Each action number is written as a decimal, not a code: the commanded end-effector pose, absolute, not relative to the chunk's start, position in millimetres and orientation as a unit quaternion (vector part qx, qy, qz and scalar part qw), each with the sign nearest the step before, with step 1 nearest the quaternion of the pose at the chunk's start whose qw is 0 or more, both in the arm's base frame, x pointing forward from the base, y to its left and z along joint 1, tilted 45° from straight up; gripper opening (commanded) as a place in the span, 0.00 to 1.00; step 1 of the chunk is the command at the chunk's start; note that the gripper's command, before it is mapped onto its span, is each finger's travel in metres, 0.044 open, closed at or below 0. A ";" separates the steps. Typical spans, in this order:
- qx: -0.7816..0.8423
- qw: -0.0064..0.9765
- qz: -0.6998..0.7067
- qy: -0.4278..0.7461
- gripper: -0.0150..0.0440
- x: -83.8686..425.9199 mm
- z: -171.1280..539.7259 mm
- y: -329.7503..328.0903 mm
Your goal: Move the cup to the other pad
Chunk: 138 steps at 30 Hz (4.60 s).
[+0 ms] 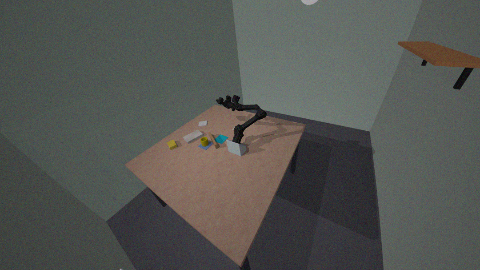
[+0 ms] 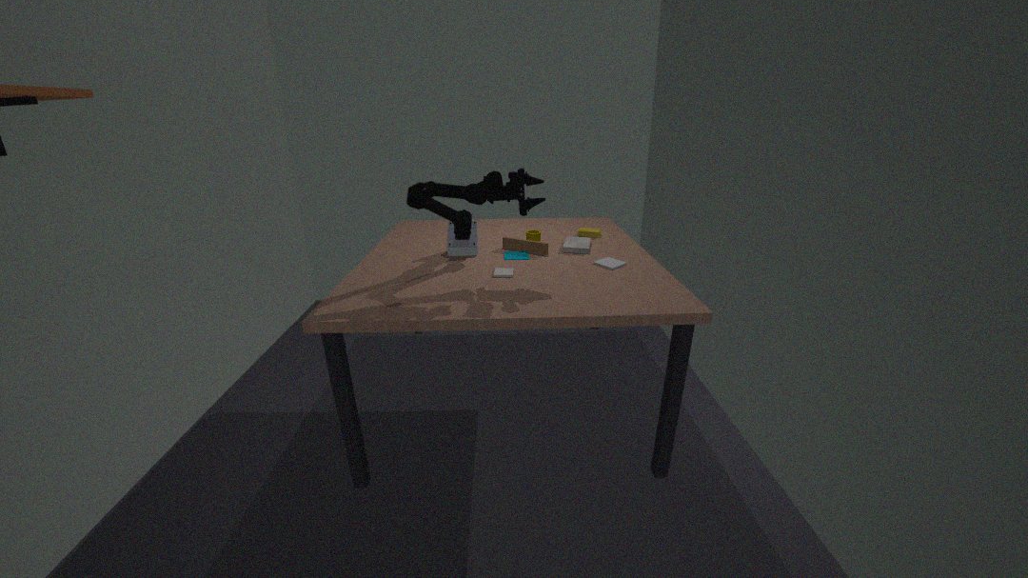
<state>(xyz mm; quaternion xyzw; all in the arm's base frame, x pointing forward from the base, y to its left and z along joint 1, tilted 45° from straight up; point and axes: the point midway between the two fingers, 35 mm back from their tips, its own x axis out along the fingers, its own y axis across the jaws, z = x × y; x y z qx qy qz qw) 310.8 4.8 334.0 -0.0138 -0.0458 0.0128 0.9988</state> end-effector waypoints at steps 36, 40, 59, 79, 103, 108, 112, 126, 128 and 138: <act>0.277 0.661 -0.643 0.269 0.54 301.5 -24.0 91.5; 0.277 0.661 -0.643 0.269 0.54 301.5 -24.0 91.5; 0.278 0.661 -0.643 0.269 0.54 304.1 -40.3 76.7; 0.277 0.661 -0.643 0.268 0.54 304.7 -62.9 53.4; 0.281 0.660 -0.643 0.266 0.43 305.7 -67.4 48.2; 0.281 0.660 -0.643 0.266 0.38 305.7 -67.4 48.2; 0.281 0.660 -0.643 0.266 0.33 305.7 -67.4 48.2; 0.281 0.660 -0.643 0.268 0.25 306.6 -51.2 66.3; 0.281 0.660 -0.643 0.268 0.25 306.4 -45.8 72.1; 0.278 0.661 -0.643 0.269 0.25 303.7 -20.6 99.2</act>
